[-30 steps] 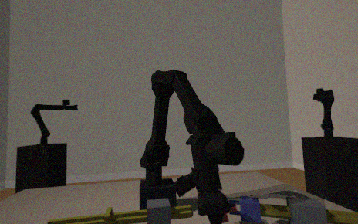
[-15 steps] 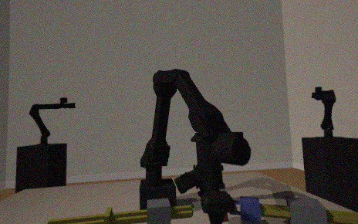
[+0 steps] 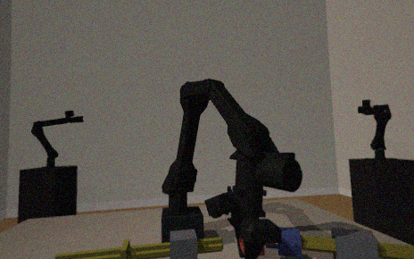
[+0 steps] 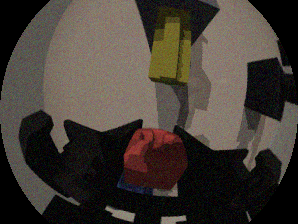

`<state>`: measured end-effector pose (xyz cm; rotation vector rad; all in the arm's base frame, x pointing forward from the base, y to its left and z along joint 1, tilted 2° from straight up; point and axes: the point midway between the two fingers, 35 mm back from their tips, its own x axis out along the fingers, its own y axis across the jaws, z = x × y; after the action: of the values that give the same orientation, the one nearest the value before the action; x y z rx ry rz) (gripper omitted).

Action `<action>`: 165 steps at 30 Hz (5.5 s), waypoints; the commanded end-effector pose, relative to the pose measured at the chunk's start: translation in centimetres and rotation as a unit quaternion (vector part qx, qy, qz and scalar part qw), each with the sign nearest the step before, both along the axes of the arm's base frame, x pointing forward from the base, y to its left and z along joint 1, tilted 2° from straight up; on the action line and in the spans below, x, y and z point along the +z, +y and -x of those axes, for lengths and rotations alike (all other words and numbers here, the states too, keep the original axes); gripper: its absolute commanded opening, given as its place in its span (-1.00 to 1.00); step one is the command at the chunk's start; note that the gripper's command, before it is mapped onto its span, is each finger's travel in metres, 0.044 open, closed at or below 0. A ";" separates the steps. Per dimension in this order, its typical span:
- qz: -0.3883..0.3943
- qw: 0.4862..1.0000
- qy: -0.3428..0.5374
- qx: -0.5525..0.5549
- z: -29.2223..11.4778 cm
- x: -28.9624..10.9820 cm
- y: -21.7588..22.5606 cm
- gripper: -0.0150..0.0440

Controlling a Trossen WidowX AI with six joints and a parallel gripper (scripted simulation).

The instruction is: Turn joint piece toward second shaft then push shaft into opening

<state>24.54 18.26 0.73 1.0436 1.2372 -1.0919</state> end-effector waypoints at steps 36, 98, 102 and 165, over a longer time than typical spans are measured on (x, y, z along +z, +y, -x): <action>0.003 1.000 0.000 0.003 0.0 0.0 0.0 1.00; -0.043 0.807 0.005 0.589 -0.5 13.7 -0.1 1.00; -0.036 0.765 0.007 0.643 -0.3 14.9 -0.3 1.00; -0.034 0.999 0.007 0.007 -4.8 6.4 -28.9 -0.49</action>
<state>29.43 -10.40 7.52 1.0639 1.3026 -1.0339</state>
